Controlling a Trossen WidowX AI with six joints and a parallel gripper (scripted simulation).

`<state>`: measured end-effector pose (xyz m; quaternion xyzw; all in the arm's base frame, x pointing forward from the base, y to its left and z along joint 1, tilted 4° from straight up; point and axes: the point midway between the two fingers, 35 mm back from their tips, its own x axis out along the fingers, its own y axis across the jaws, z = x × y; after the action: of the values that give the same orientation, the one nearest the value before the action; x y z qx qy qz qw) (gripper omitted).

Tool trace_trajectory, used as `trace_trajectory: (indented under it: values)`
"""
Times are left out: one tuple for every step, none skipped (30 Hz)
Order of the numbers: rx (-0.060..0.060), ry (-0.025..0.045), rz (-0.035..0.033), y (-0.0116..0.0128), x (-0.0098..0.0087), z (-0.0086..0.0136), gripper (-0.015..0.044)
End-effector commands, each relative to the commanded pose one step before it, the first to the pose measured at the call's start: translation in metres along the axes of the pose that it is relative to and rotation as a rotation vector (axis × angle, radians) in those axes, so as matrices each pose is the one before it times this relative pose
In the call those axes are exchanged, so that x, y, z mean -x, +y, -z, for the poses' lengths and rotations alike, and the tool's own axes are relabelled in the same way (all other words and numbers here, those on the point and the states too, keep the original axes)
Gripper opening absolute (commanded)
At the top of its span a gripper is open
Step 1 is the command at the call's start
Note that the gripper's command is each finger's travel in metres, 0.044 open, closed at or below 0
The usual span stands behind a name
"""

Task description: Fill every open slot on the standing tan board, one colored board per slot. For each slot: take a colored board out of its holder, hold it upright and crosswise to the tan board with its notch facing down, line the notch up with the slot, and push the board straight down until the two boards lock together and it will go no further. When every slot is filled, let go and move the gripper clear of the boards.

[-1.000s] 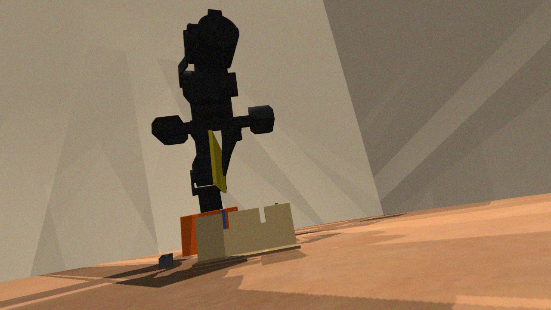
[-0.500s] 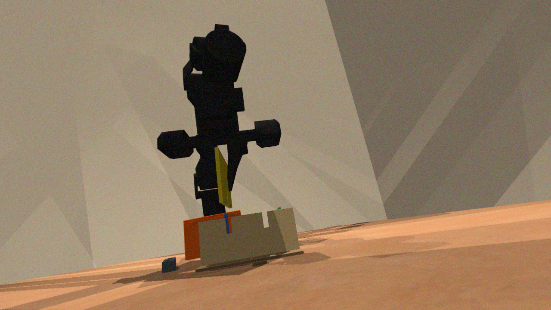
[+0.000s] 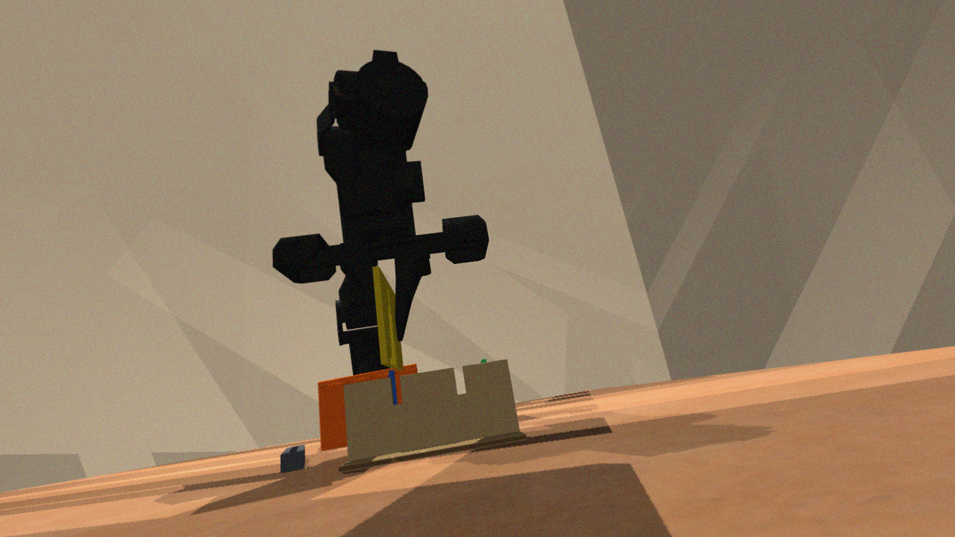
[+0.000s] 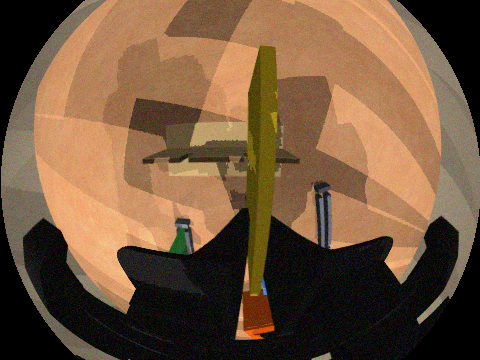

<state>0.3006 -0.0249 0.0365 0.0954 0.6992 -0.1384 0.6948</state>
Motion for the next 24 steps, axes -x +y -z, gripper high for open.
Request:
trace_trajectory:
  values:
    - [-0.0027, -0.00088, -0.00267, 0.00046, -0.00323, -0.00042, 0.0]
    - [0.0, 0.0, 0.0, 0.0, -0.00063, 0.0, 0.0]
    - [0.0, 0.0, 0.0, 0.0, -0.00064, 0.0, 0.0]
    - [0.0, 0.0, 0.0, 0.0, -0.00063, 0.0, 0.0]
    - [0.0, 0.0, 0.0, 0.0, -0.00063, 0.0, 0.0]
    - [0.0, 0.0, 0.0, 0.0, -0.00063, 0.0, 0.0]
    - [0.0, 0.0, 0.0, 0.0, -0.00064, 0.0, 0.0]
    - [0.0, 0.0, 0.0, 0.0, -0.00064, 0.0, 0.0]
    - [0.0, 0.0, 0.0, 0.0, -0.00064, 0.0, 0.0]
    - [0.0, 0.0, 0.0, 0.0, -0.00064, 0.0, 0.0]
    - [0.0, 0.0, 0.0, 0.0, -0.00064, 0.0, 0.0]
    - [0.0, 0.0, 0.0, 0.0, -0.00064, 0.0, 0.0]
    - [0.0, 0.0, 0.0, 0.0, -0.00064, 0.0, 0.0]
    - [0.0, 0.0, 0.0, 0.0, -0.00064, 0.0, 0.0]
    - [0.0, 0.0, 0.0, 0.0, -0.00064, 0.0, 0.0]
    - [0.0, 0.0, 0.0, 0.0, -0.00064, 0.0, 0.0]
    - [0.0, 0.0, 0.0, 0.0, -0.00064, 0.0, 0.0]
    - [0.0, 0.0, 0.0, 0.0, -0.00064, 0.0, 0.0]
    - [0.0, 0.0, 0.0, 0.0, -0.00064, 0.0, 0.0]
    - [0.0, 0.0, 0.0, 0.0, -0.00064, 0.0, 0.0]
    - [0.0, 0.0, 0.0, 0.0, -0.00064, 0.0, 0.0]
    - [0.0, 0.0, 0.0, 0.0, -0.00064, 0.0, 0.0]
    - [0.0, 0.0, 0.0, 0.0, -0.00064, 0.0, 0.0]
    - [0.0, 0.0, 0.0, 0.0, -0.00064, 0.0, 0.0]
